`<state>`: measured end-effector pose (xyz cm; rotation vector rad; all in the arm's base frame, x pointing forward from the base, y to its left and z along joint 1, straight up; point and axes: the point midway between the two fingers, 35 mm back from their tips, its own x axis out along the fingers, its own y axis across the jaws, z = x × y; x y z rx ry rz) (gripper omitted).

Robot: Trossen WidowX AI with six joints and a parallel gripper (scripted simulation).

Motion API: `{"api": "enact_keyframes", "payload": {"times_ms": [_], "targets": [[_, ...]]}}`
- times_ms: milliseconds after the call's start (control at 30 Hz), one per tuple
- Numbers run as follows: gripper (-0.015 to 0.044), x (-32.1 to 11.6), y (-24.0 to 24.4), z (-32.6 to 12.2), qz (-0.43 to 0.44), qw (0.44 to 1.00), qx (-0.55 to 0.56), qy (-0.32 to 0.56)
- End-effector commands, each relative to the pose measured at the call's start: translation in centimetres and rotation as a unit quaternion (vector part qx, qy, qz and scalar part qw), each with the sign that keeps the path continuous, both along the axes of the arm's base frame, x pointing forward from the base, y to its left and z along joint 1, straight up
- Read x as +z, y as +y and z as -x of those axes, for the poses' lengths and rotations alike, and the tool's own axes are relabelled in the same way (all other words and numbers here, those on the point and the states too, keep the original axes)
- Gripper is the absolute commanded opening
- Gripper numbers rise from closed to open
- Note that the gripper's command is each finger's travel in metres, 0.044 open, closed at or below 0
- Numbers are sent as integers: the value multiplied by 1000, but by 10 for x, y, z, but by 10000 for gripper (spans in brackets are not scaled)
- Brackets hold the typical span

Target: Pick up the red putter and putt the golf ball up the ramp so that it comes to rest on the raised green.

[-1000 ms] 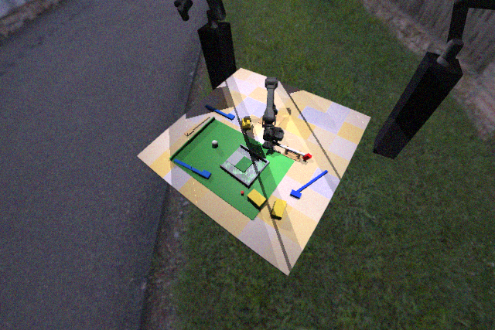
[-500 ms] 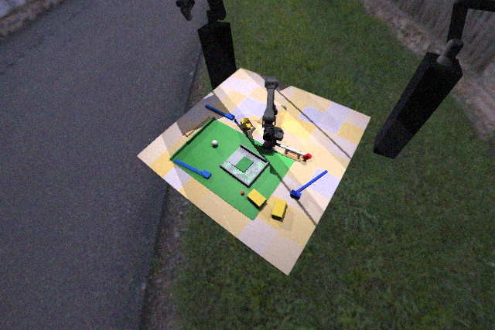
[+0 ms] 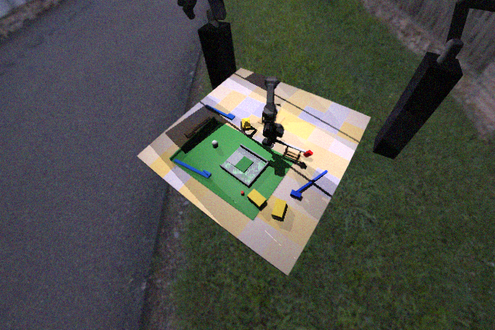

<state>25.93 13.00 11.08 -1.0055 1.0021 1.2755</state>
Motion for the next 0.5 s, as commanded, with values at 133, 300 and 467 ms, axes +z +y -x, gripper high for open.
{"api": "enact_keyframes", "payload": {"times_ms": [133,300,467], "targets": [[0,44,-1,3,-3,1000,0,-3],[0,57,-2,6,-3,1000,0,-3],[0,50,-18,-6,4,999,-38,-2]]}}
